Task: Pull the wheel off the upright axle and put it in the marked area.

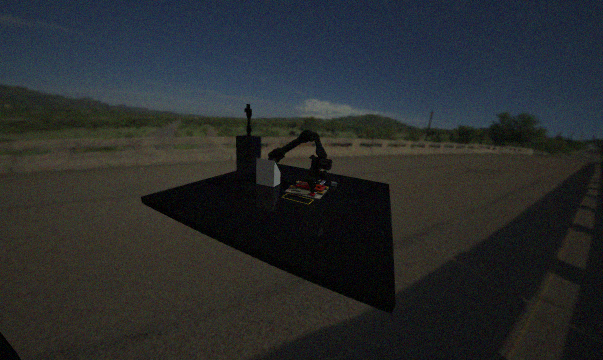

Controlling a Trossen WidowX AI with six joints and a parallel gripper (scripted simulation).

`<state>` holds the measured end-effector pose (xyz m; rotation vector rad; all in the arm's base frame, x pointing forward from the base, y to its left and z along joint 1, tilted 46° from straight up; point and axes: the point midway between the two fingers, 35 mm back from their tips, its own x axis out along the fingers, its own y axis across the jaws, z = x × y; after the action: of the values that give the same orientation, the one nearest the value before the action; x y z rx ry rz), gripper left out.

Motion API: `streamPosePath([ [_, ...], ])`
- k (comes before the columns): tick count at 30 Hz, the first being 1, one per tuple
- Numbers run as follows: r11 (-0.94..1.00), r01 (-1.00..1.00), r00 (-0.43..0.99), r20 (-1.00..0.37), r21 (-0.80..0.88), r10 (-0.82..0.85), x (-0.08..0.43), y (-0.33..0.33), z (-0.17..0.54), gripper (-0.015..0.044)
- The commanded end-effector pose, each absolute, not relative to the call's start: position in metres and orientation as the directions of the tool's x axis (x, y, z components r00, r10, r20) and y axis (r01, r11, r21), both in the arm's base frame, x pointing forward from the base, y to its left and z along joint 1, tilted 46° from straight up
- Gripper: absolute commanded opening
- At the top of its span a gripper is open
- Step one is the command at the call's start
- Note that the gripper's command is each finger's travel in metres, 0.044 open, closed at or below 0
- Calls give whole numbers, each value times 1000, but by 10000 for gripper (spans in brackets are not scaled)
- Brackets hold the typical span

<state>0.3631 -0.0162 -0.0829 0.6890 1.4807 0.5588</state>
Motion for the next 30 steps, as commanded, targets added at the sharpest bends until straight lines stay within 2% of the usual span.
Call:
streamPosePath([
  [1,695,89,41,-700,713,713,362,-25,-77,0],
  [30,695,90,42,-700,714,713,362,-32,-70,0],
])
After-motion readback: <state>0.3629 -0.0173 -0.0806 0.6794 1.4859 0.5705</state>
